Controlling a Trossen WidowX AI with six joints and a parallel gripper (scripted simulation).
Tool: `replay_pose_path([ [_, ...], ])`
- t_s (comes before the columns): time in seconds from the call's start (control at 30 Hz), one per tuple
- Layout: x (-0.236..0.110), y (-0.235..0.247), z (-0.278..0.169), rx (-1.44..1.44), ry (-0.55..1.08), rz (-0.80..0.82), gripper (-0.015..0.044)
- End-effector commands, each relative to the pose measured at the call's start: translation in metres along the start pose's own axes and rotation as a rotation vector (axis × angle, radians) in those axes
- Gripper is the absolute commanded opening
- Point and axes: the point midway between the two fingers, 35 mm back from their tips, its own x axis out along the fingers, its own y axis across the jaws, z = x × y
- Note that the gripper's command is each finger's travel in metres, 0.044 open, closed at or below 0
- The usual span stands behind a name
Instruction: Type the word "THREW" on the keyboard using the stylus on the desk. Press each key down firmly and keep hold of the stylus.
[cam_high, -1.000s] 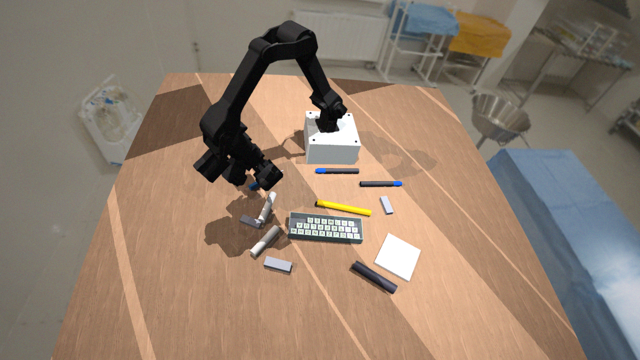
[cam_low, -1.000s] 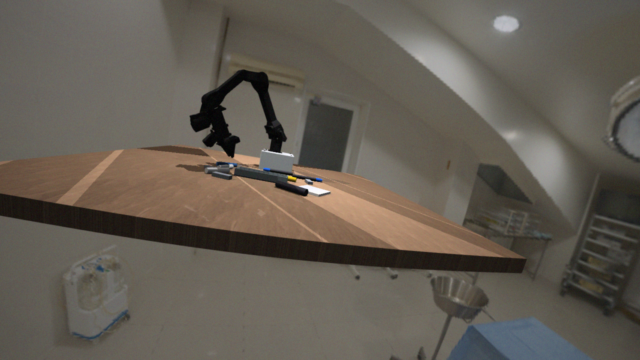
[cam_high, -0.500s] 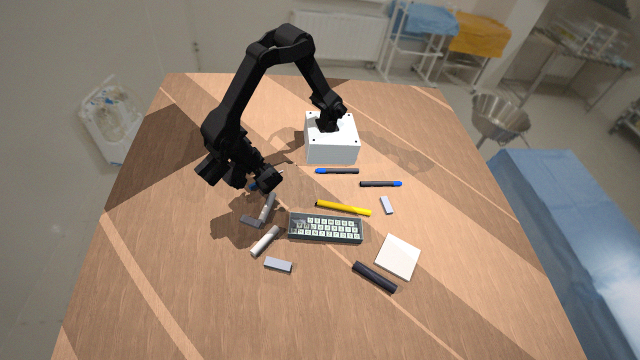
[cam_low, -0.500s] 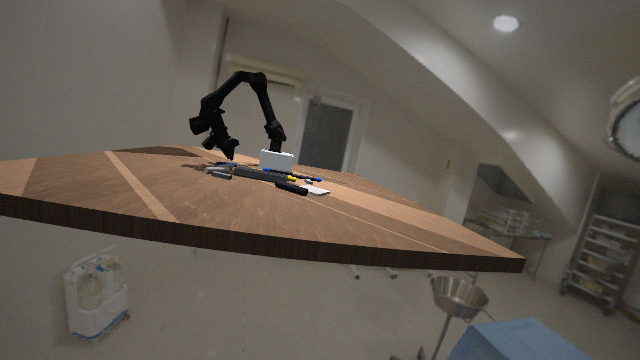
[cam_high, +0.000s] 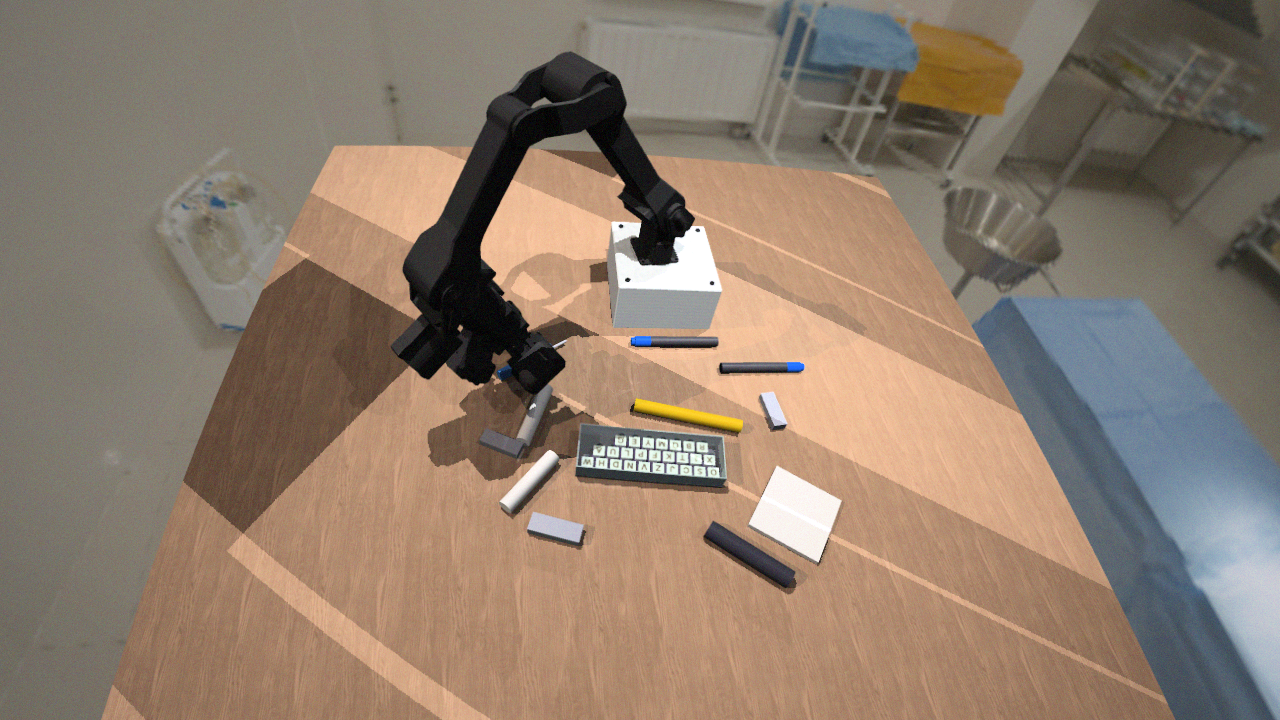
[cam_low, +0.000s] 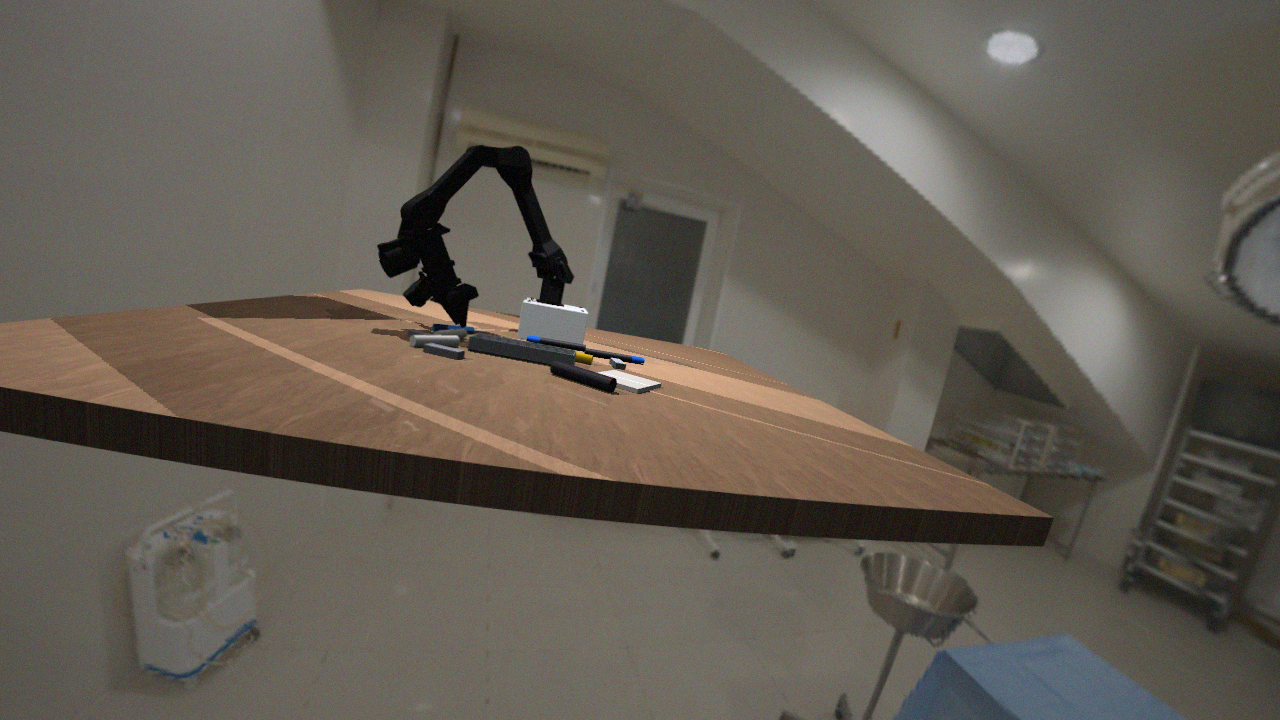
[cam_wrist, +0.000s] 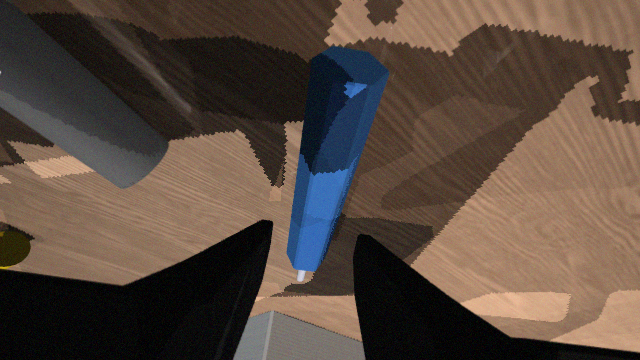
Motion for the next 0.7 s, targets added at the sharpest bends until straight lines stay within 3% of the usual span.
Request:
replay_pose_path([
  [0.0, 0.0038, 0.0005, 0.0015, -0.003, 0.002, 0.003, 0.015],
  [0.33, 0.01, 0.0005, 0.005, -0.003, 0.002, 0.003, 0.015],
  [0.5, 0.0084, 0.0, 0.0045, 0.0, 0.001, 0.0, 0.0019],
  [0.67, 0.0084, 0.0, 0.0045, 0.0, 0.001, 0.0, 0.0],
])
